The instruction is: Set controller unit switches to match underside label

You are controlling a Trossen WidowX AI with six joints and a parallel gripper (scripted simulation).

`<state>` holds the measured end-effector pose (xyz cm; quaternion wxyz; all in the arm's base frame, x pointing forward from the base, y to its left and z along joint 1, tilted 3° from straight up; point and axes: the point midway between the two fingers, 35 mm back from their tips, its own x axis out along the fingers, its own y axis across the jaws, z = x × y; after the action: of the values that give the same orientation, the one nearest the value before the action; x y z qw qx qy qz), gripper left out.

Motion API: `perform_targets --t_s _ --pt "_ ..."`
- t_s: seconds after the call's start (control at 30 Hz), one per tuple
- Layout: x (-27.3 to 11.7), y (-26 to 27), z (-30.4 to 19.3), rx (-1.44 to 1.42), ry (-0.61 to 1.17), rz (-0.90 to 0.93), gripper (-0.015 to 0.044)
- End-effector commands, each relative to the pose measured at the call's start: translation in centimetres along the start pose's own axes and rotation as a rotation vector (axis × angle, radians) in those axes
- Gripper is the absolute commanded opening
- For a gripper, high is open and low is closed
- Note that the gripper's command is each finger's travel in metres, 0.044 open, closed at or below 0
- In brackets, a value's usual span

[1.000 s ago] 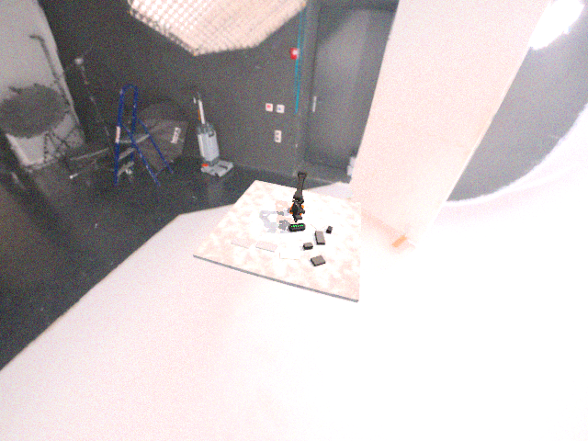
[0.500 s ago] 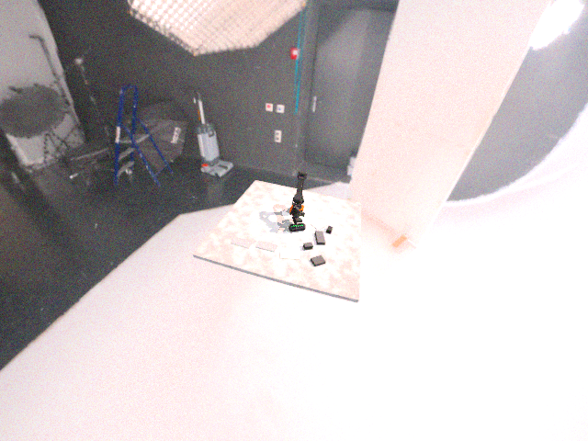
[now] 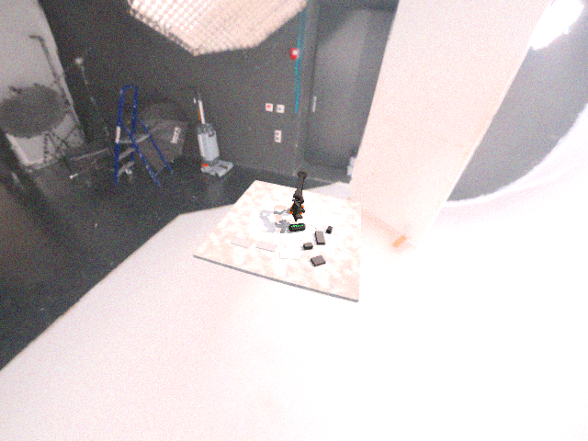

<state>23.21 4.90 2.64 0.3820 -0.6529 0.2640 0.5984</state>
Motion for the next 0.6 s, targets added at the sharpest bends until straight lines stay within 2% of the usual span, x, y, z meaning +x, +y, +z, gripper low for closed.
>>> perform_targets --t_s 0.0,0.17,0.33,0.47,0.57 --pt "-0.3 0.0 0.1 -0.002 -0.009 0.005 0.0000" --pt "-0.1 0.3 0.3 -0.002 -0.018 0.041 0.0000" --pt "-0.3 -0.7 0.2 -0.011 0.001 0.204 0.0000" --pt "-0.3 -0.8 0.2 -0.011 0.002 0.211 0.0000" --pt "-0.8 -2.2 1.4 -0.009 -0.001 0.209 0.0079"
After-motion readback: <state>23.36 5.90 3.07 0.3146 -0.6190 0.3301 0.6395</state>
